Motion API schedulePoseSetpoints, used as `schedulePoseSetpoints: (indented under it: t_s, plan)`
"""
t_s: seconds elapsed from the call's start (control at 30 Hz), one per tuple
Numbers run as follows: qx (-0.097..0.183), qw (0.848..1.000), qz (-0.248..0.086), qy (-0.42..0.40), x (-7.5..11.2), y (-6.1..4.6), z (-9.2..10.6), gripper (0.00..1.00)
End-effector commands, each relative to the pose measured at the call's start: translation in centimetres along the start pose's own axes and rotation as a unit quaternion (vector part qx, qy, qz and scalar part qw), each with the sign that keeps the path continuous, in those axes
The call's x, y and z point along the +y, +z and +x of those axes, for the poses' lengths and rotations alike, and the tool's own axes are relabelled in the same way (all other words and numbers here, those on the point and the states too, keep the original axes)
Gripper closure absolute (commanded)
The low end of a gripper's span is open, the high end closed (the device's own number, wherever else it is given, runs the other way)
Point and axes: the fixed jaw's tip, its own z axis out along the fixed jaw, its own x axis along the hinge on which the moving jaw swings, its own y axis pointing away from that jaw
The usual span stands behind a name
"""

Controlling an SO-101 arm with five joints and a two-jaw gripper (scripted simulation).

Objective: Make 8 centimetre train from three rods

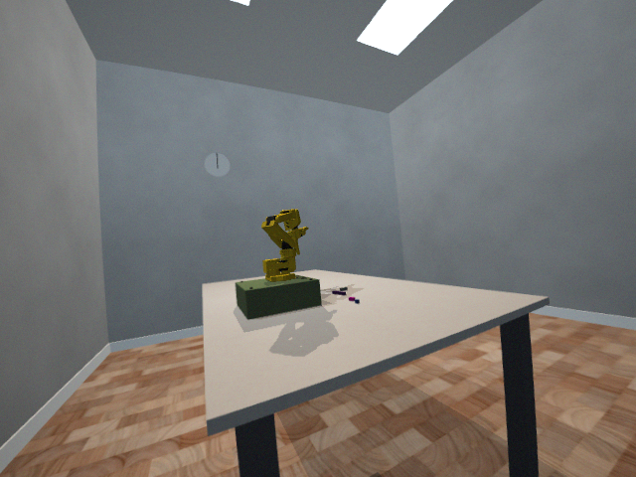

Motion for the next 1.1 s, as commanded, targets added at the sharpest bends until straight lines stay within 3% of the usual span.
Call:
schedulePoseSetpoints:
  t_s: [0.0,0.27,0.5,1.07]
  plan:
    - [-0.016,0.997,-0.013,-0.069,0.3,0.5,-1.7,0.00]
    - [-0.038,0.983,-0.023,-0.177,1.1,0.7,-4.0,0.00]
    - [-0.046,0.975,-0.026,-0.216,1.6,0.8,-4.8,0.00]
    - [-0.049,0.970,-0.030,-0.237,1.8,0.9,-5.3,0.00]
